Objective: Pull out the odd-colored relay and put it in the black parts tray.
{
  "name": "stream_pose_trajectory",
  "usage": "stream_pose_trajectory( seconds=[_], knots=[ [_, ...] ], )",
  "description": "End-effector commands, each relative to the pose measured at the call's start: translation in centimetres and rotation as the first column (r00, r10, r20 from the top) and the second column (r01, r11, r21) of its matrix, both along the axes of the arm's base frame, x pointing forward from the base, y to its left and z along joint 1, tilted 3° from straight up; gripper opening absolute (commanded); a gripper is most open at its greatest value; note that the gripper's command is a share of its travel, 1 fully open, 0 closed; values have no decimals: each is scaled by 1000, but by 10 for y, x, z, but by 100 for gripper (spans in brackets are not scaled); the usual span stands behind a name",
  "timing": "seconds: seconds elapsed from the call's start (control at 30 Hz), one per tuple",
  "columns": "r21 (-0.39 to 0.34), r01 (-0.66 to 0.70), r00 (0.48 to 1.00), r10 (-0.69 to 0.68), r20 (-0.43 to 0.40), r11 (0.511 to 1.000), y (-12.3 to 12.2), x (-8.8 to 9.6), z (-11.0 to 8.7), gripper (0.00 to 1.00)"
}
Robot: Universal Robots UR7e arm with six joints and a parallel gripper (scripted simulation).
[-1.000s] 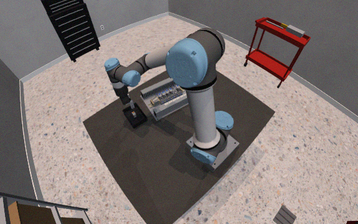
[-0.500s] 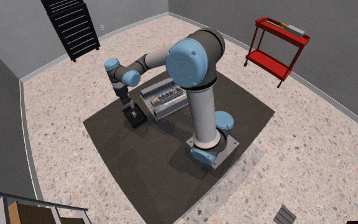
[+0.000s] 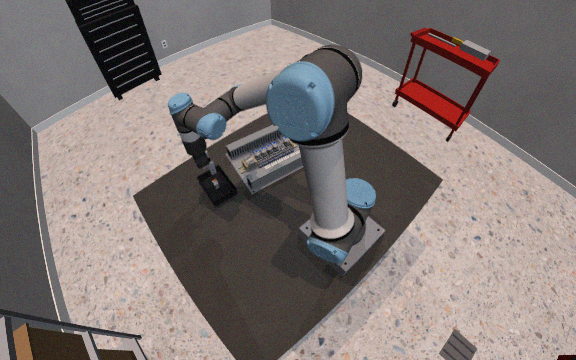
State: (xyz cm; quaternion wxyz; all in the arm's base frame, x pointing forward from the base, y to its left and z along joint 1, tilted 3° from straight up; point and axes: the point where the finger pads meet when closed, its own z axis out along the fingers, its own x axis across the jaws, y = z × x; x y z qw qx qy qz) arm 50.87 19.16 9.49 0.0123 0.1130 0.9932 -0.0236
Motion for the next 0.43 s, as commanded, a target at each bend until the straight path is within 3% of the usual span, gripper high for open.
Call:
stream_pose_trajectory(
  seconds=[0.0,0.4],
  knots=[
    [0,-1,1000,1,7,1000,1,2,3,98],
    [0,-1,1000,1,7,1000,1,2,3,98]
  ],
)
